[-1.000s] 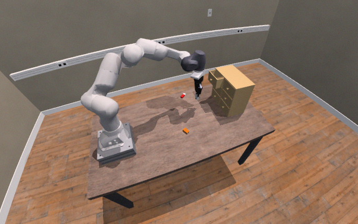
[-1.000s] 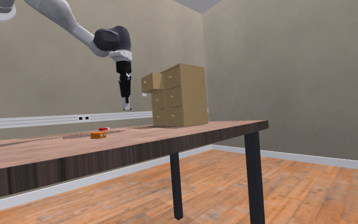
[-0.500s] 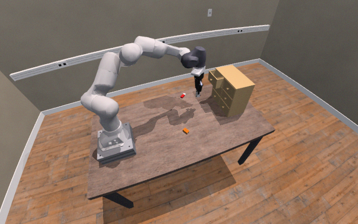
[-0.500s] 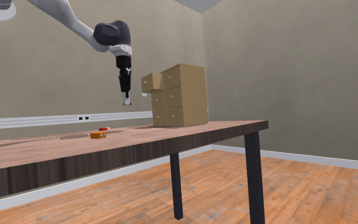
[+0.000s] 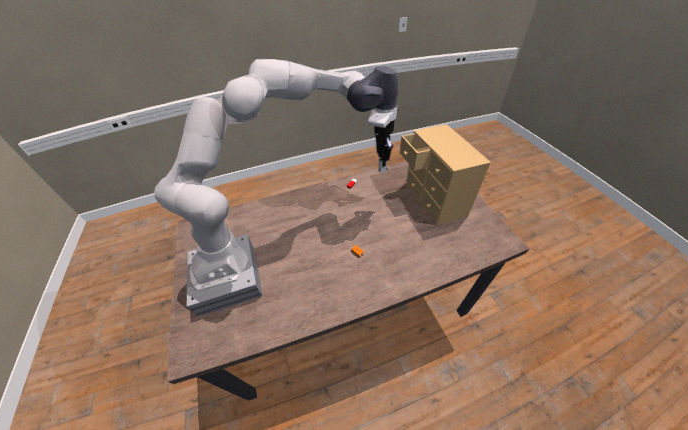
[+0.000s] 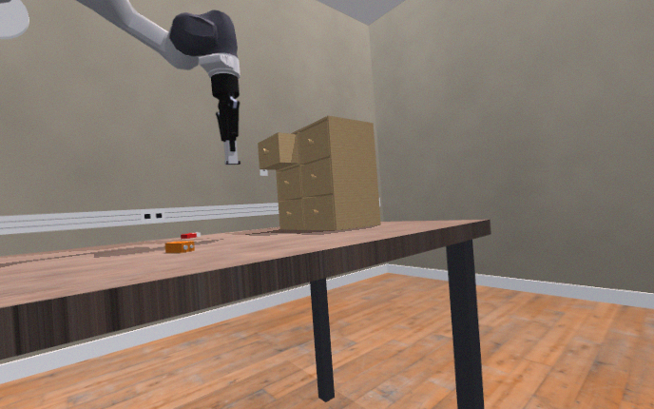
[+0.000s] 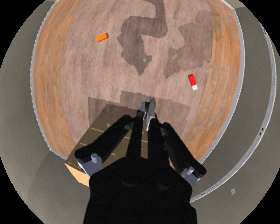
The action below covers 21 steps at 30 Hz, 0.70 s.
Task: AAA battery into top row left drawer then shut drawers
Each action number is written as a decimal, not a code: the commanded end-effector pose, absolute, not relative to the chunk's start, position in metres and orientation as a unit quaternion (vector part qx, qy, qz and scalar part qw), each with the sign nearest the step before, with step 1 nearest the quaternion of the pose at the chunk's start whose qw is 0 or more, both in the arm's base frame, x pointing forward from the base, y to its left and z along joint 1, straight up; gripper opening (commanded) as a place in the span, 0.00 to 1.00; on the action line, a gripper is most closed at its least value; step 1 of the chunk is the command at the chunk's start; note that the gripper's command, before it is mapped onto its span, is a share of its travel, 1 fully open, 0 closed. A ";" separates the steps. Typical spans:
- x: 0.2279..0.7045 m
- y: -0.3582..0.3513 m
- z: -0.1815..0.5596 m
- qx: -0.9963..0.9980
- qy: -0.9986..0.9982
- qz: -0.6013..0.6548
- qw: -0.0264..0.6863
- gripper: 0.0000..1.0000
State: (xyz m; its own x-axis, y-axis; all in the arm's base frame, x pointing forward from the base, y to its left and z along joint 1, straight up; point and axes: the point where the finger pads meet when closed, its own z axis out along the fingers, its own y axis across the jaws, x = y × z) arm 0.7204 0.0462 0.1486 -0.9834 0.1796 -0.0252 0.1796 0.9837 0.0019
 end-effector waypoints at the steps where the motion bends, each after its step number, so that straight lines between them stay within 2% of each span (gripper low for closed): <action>1: 0.712 0.048 0.169 0.098 0.995 -0.001 0.000 0.13; 21: 0.713 0.048 0.237 0.098 0.995 -0.001 0.000 0.13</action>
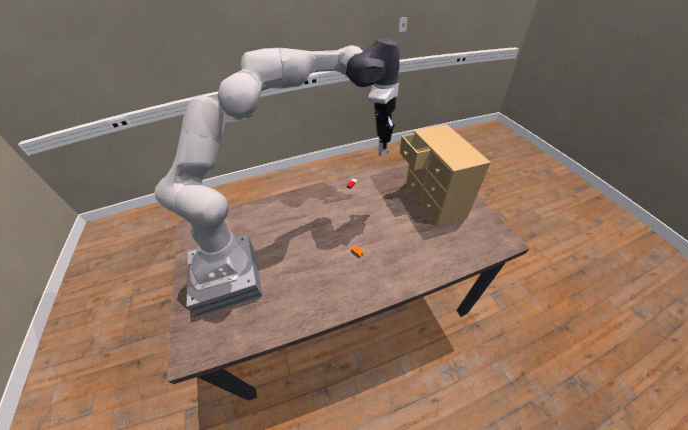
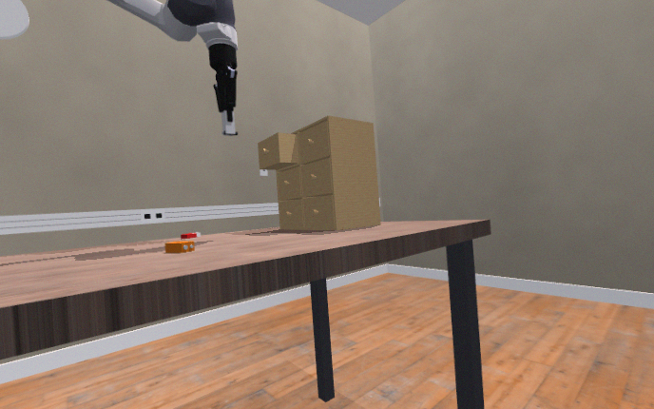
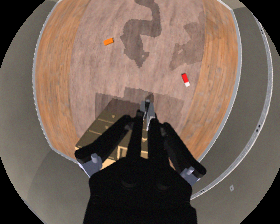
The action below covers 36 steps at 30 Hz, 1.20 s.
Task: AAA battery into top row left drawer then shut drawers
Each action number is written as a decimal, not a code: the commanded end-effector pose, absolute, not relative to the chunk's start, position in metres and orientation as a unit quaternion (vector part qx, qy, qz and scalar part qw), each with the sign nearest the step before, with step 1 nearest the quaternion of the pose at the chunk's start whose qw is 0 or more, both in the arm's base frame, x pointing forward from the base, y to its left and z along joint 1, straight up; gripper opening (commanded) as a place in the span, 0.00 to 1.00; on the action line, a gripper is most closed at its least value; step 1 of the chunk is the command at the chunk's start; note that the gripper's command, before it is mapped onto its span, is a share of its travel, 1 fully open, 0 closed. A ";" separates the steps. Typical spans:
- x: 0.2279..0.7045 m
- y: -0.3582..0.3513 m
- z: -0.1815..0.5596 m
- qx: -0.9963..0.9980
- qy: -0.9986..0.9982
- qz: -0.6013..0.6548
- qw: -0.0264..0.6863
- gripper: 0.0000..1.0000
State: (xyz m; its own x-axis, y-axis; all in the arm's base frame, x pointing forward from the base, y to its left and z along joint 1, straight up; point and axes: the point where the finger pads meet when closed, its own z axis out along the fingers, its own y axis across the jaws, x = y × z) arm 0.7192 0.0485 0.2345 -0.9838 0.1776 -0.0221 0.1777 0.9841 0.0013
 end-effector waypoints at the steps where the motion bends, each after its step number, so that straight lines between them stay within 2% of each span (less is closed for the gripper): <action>1: 0.713 0.048 0.240 0.098 0.995 -0.001 0.000 0.13; 36: 0.713 0.048 0.271 0.098 0.995 -0.001 0.000 0.13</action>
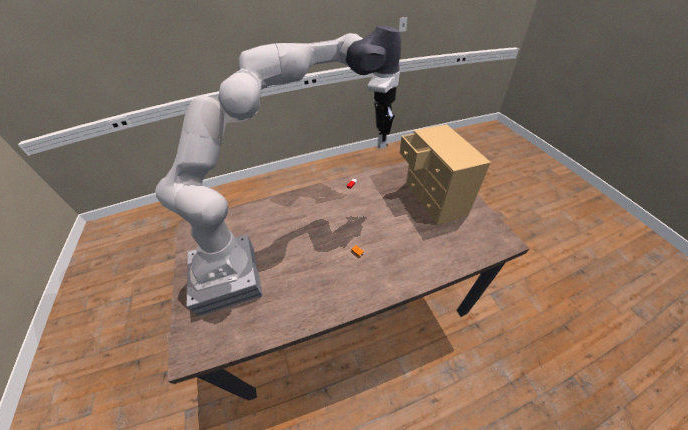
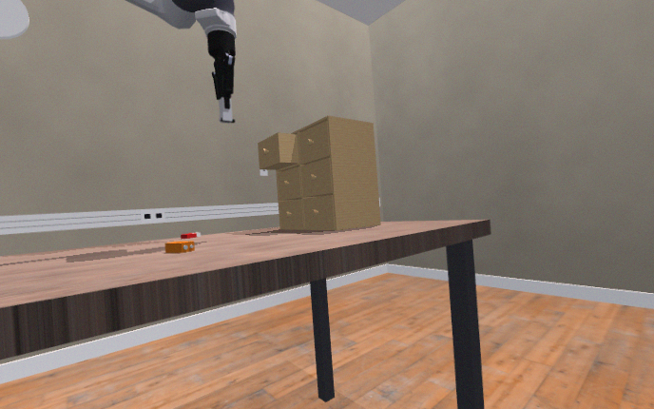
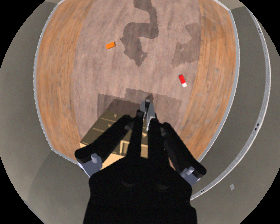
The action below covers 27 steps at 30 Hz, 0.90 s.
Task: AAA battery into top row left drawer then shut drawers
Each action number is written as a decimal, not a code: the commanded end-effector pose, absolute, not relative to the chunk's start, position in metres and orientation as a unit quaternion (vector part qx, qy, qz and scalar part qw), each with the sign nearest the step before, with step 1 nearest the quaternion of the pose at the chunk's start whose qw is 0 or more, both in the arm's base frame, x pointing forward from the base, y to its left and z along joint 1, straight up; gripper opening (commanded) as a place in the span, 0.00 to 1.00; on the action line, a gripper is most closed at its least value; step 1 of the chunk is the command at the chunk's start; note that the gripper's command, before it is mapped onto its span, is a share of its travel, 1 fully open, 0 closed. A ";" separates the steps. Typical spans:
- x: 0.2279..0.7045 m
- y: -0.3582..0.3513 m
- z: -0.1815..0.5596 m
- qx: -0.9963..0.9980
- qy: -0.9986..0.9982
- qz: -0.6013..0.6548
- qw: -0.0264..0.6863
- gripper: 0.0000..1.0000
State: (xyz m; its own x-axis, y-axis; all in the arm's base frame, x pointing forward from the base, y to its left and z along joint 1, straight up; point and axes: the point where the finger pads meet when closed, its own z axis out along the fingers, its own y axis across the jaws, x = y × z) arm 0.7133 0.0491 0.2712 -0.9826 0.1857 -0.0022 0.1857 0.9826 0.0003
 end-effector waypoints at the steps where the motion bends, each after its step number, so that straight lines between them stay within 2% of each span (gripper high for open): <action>1: 0.713 0.048 0.271 0.098 0.995 -0.001 0.001 0.13; 15: 0.713 0.048 0.270 0.098 0.993 -0.007 0.063 0.13; 19: 0.711 0.049 0.268 0.098 0.988 -0.013 0.120 0.13; 27: 0.709 0.049 0.267 0.097 0.982 -0.017 0.163 0.13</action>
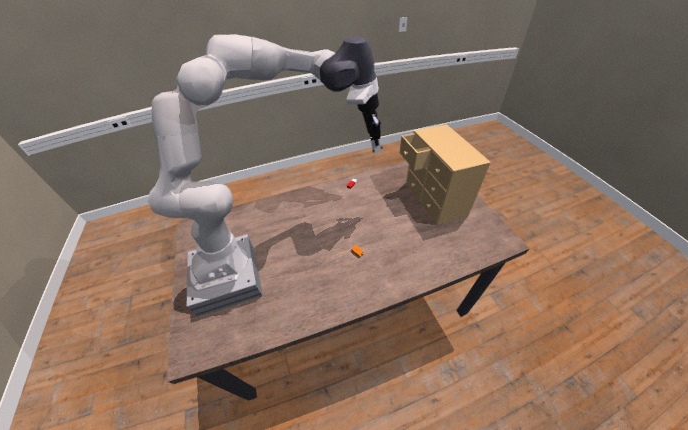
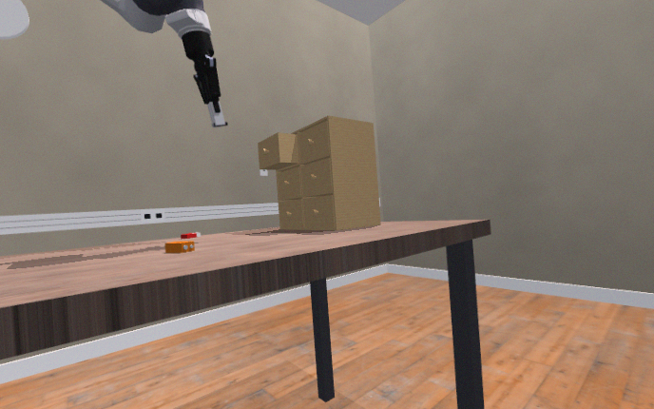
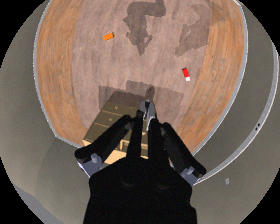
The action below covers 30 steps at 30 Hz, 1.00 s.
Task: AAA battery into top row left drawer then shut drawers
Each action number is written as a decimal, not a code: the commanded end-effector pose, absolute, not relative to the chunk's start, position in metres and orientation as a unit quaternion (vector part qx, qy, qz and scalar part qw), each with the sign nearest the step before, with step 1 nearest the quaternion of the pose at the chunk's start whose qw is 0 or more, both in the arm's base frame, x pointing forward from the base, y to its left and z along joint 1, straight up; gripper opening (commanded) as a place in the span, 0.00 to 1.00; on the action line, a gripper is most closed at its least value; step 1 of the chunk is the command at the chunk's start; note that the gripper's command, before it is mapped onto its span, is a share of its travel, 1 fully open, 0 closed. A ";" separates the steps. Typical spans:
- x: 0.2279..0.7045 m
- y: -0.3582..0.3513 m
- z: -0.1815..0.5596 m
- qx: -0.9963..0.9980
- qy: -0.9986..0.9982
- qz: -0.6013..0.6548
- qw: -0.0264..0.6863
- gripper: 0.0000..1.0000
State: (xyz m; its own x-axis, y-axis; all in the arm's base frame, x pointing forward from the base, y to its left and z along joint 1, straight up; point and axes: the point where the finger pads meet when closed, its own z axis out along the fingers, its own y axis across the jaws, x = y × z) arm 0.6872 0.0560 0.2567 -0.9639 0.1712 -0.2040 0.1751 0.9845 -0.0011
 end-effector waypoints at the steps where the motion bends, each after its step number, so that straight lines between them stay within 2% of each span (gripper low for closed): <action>1: 0.709 0.049 0.267 0.097 0.981 -0.018 0.168 0.13; 30: 0.699 0.051 0.261 0.092 0.938 -0.034 0.331 0.13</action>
State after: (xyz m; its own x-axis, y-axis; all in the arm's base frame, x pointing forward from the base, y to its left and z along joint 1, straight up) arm 0.6864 0.0503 0.2486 -0.8342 0.1285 -0.5364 0.1674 0.9856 -0.0241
